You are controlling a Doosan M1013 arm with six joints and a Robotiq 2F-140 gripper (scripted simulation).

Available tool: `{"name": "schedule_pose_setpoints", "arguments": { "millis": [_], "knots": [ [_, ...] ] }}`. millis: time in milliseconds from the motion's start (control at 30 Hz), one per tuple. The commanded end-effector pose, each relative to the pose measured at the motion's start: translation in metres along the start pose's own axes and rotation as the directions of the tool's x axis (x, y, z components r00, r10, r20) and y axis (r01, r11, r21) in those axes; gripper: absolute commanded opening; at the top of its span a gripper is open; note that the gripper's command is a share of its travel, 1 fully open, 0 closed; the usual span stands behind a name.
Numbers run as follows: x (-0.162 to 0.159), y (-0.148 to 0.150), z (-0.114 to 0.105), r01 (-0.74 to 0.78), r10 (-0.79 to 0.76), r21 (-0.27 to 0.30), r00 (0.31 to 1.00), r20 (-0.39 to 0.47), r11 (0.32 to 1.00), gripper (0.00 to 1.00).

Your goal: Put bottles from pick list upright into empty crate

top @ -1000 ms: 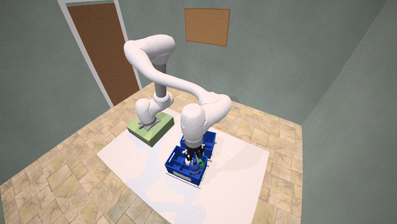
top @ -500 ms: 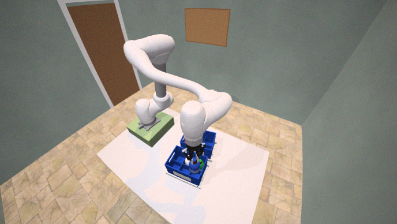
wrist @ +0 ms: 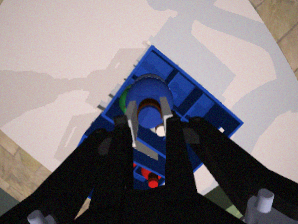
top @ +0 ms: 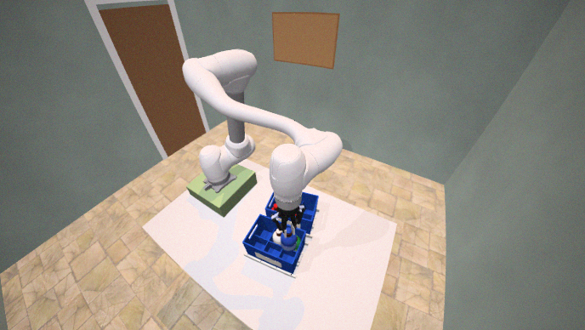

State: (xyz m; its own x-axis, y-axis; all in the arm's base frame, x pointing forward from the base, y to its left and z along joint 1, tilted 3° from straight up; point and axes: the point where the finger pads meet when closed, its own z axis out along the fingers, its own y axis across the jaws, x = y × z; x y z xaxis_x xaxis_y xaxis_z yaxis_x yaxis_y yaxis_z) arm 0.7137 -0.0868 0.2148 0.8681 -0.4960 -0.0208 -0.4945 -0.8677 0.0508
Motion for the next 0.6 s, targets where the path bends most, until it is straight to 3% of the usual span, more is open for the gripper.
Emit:
{"name": "schedule_pose_setpoints", "arguments": {
  "millis": [0,567],
  "knots": [
    [-0.004,-0.004,0.0,0.0,0.0,0.0,1.0,0.0,1.0,0.0],
    [-0.025,-0.025,0.0,0.0,0.0,0.0,1.0,0.0,1.0,0.0]
  ]
}}
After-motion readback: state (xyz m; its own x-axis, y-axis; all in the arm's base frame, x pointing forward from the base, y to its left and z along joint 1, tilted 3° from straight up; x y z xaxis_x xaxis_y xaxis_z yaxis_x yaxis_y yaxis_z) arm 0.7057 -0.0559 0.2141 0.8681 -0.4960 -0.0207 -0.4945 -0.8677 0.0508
